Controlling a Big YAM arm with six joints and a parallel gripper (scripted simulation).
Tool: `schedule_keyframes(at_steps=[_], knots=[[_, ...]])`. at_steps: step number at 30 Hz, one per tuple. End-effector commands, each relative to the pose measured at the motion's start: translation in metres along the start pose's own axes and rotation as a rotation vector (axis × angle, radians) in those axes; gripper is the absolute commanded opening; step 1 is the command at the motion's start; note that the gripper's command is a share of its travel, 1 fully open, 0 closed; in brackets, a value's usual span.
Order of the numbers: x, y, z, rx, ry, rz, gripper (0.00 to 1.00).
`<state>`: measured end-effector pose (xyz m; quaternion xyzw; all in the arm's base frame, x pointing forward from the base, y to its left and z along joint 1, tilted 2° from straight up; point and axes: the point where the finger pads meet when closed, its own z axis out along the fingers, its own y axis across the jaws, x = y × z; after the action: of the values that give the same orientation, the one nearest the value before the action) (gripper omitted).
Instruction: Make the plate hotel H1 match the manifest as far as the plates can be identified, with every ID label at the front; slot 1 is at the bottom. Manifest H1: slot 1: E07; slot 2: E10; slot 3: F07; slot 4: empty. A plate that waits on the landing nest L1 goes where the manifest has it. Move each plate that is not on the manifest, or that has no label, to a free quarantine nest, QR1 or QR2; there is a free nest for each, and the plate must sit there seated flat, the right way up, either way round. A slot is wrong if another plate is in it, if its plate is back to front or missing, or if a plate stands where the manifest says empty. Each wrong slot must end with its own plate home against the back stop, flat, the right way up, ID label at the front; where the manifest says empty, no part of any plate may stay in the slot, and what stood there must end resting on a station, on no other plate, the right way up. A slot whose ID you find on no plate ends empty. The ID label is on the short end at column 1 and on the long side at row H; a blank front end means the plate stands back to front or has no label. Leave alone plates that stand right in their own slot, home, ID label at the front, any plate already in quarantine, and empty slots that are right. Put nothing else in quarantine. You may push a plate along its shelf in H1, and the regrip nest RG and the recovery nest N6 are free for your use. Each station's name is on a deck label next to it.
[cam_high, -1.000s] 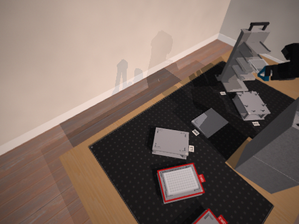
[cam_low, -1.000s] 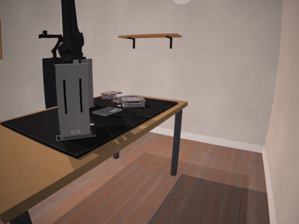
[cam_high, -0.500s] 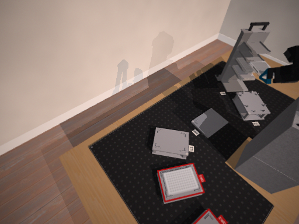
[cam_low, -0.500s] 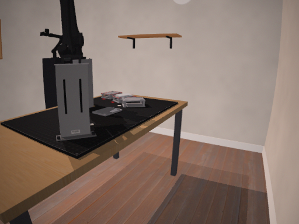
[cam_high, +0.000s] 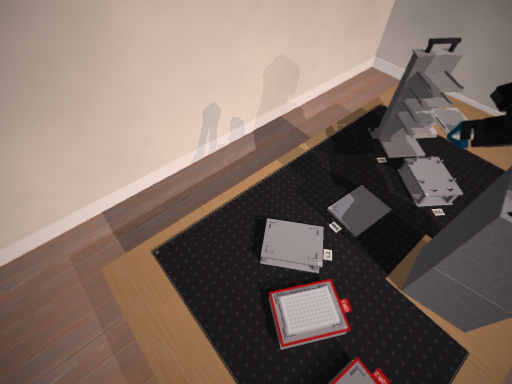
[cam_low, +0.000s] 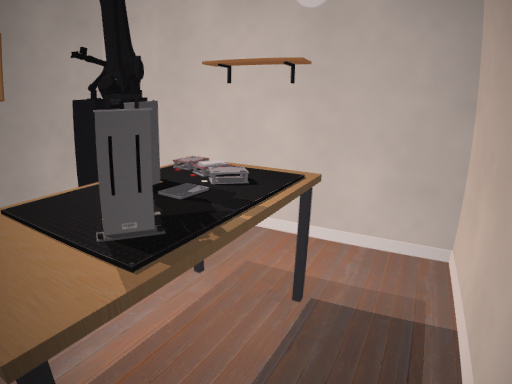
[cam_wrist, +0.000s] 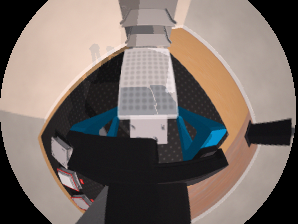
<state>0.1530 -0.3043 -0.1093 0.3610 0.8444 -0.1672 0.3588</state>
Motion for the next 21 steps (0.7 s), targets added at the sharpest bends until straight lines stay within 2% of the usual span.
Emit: schedule_keyframes(at_steps=[1, 21], knots=[[0.007, -0.002, -0.007, 0.008, -0.003, -0.006, 0.86], [0.029, 0.0, -0.022, 0.005, 0.003, -0.004, 0.86]])
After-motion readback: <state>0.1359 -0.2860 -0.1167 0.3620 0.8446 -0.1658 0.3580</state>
